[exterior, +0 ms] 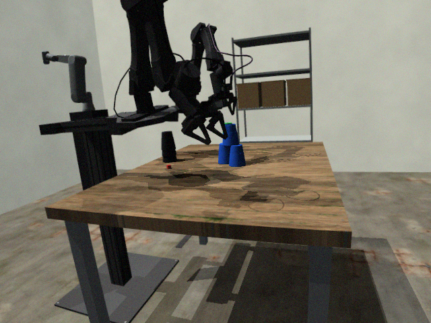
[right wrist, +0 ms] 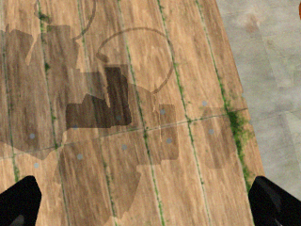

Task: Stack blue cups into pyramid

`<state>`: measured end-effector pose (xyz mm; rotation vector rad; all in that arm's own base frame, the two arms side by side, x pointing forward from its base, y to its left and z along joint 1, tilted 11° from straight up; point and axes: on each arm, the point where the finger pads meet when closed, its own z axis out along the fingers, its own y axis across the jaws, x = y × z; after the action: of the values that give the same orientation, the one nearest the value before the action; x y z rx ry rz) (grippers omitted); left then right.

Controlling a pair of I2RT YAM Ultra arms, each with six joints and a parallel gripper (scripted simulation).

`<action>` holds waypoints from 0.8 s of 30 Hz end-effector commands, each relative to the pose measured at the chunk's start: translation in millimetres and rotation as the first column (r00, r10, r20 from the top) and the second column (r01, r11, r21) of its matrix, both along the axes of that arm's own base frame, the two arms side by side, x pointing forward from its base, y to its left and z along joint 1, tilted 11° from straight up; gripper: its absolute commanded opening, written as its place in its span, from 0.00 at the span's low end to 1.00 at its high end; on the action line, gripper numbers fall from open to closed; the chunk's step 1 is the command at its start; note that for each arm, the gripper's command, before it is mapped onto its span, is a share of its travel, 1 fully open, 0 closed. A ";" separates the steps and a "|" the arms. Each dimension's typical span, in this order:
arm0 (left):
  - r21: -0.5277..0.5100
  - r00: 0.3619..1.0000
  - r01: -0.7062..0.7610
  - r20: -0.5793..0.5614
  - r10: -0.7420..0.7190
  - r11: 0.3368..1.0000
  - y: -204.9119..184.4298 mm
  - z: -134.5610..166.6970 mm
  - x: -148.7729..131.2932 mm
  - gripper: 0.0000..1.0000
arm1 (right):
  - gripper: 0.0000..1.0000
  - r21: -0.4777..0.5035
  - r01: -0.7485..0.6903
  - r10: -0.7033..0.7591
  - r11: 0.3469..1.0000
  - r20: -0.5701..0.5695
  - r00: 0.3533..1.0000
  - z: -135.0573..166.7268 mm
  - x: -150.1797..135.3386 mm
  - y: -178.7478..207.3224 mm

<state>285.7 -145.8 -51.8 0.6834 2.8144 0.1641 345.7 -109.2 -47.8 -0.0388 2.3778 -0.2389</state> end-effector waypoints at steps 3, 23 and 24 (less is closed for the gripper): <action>-0.072 0.979 0.016 0.205 -0.001 0.997 15.3 21.9 39.9 1.00 | 1.00 -0.004 -0.062 0.062 0.998 0.066 0.996 9.1 11.2 8.4; -0.189 0.804 -0.203 0.527 0.274 0.961 213.2 22.6 72.8 1.00 | 1.00 -0.003 -0.060 0.060 0.998 0.067 0.996 9.0 11.1 8.2; -0.193 0.792 -0.211 0.541 0.283 0.958 220.7 24.8 77.3 1.00 | 1.00 -0.003 -0.060 0.060 0.998 0.067 0.996 9.0 11.1 8.2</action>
<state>344.7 67.5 -32.0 0.1582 2.4197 0.2424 356.3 -105.8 -38.3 -0.0785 2.3183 -0.2250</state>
